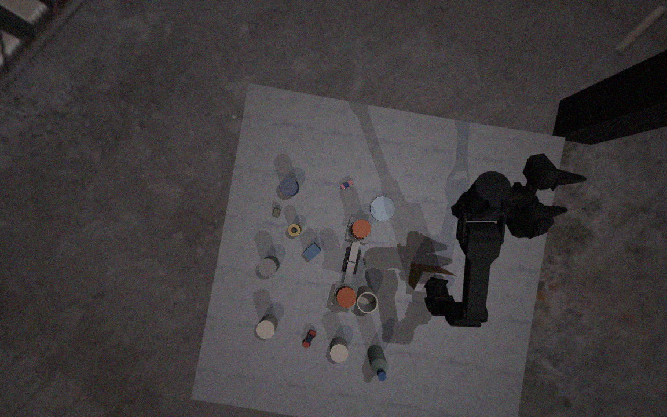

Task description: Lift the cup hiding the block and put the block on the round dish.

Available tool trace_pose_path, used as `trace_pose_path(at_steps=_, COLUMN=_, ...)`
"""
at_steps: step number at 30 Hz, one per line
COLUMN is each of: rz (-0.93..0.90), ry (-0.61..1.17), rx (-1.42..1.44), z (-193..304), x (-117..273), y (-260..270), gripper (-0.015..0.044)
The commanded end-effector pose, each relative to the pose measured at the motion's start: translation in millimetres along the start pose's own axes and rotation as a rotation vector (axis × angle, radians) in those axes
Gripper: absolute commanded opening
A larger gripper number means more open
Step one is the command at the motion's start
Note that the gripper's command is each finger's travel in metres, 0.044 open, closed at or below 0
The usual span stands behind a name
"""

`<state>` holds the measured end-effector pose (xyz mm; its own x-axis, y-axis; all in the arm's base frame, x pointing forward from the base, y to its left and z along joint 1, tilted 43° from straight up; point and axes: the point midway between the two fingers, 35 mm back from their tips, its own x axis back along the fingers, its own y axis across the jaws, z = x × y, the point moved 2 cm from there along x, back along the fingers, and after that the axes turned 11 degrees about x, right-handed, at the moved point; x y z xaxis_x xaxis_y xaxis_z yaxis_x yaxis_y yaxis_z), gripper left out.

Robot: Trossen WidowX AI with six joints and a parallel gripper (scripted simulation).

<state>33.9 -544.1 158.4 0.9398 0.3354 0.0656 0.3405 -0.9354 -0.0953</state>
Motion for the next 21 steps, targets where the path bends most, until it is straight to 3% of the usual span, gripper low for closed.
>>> trace_pose_path(at_steps=1, rz=-0.003, ry=0.003, rx=0.004, z=0, x=0, y=0, gripper=0.0426)
trace_pose_path(at_steps=21, rz=-0.361, ry=0.334, rx=0.471, z=33, x=41, y=-16, gripper=0.044)
